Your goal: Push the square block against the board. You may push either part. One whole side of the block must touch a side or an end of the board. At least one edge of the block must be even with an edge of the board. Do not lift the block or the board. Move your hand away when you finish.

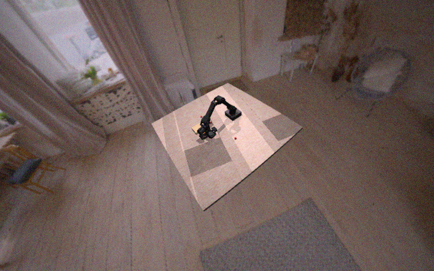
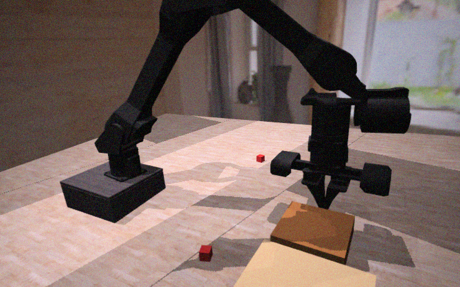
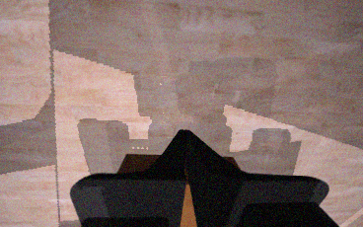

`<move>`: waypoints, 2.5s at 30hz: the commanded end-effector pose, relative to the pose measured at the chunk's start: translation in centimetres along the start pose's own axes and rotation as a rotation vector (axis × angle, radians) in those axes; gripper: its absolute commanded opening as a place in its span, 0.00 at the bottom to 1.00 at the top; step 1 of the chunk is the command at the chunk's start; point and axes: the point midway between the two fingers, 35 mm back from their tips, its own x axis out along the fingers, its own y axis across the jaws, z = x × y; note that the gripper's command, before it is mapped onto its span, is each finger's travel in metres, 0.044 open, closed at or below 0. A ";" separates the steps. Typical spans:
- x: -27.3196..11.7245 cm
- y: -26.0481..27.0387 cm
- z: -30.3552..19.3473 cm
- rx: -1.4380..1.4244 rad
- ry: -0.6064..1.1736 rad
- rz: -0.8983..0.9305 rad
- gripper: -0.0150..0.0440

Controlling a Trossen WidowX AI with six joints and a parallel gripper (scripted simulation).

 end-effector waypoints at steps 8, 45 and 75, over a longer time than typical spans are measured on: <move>0.0 -0.3 1.7 0.003 0.002 -0.002 0.25; 0.0 -0.1 0.1 -0.004 0.003 -0.001 0.25; 0.0 -0.3 -3.0 -0.004 0.007 -0.001 0.25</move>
